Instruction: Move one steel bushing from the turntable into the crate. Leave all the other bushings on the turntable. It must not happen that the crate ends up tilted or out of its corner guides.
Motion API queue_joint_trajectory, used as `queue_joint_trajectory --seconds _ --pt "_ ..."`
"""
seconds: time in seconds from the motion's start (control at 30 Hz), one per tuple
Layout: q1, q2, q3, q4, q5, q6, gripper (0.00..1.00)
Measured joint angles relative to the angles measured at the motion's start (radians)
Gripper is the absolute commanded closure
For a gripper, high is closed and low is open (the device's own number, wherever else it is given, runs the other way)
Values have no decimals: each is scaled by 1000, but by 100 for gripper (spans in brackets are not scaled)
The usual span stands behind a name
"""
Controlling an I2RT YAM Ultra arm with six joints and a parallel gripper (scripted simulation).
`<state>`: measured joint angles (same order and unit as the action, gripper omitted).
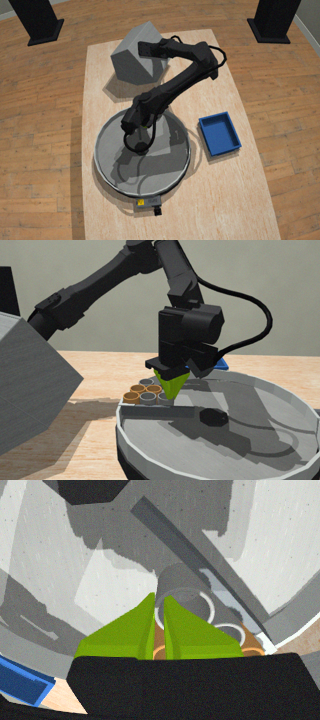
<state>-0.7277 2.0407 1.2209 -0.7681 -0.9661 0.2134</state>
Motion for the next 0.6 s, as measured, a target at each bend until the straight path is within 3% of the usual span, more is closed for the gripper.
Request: queue_joint_trajectory --seconds 0.6 --pt "-9 -2 13 -34 3 -31 100"
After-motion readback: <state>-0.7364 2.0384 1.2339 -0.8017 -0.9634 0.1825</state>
